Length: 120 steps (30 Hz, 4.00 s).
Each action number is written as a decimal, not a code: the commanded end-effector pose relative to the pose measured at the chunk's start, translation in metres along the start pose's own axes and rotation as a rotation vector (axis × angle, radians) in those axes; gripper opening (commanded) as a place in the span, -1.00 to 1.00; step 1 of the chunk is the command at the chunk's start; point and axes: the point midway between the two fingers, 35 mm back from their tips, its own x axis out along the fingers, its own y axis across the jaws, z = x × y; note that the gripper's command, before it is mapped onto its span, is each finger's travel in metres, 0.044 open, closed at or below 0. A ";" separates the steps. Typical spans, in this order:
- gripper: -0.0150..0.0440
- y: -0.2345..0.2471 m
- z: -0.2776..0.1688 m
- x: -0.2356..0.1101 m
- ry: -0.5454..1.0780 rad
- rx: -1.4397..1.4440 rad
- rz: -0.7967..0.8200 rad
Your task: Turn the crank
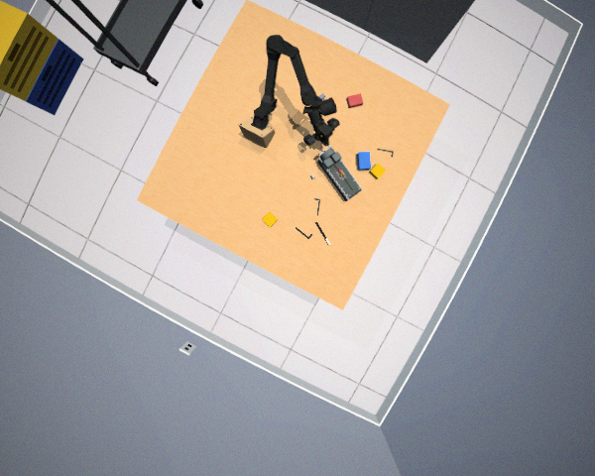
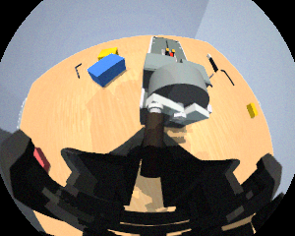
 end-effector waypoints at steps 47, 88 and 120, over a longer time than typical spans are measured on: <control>1.00 -0.004 0.101 -0.059 0.016 -0.034 0.039; 1.00 -0.056 0.140 0.052 0.026 -0.194 0.267; 1.00 -0.031 0.160 -0.014 0.030 -0.145 0.191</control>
